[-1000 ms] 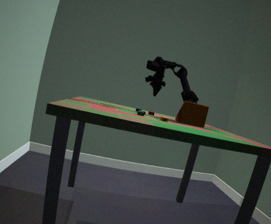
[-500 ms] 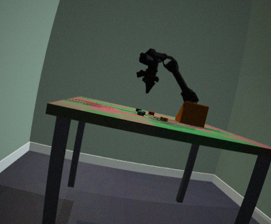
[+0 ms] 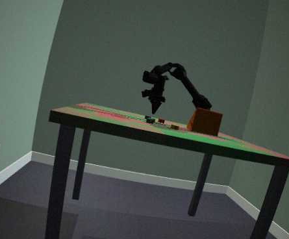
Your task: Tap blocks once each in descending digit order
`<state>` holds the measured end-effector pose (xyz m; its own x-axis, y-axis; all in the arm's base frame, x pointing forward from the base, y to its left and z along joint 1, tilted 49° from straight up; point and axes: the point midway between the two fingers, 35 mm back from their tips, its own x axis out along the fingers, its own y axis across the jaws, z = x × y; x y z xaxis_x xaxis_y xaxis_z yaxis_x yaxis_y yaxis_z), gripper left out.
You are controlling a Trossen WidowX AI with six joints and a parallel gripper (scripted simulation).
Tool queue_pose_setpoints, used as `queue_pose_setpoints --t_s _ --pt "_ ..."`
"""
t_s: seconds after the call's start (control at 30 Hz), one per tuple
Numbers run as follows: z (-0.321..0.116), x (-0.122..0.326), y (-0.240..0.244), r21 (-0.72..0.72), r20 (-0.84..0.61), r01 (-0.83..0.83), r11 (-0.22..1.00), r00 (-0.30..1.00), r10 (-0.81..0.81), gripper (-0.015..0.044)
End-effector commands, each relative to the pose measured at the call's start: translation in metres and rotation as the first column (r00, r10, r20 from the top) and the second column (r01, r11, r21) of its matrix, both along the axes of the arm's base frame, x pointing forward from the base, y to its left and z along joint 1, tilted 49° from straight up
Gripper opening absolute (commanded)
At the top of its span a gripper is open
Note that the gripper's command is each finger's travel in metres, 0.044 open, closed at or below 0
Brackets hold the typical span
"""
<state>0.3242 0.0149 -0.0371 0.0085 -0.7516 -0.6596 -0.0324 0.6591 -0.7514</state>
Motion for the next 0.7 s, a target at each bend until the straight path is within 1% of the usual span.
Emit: queue_pose_setpoints --t_s 0.0,0.67 --pt "-0.003 0.001 -0.003 -0.002 0.003 -0.012 1.0 1.0 0.012 0.002" --pt "-0.021 0.001 -0.024 -0.003 0.003 -0.012 1.0 1.0 0.012 0.002"
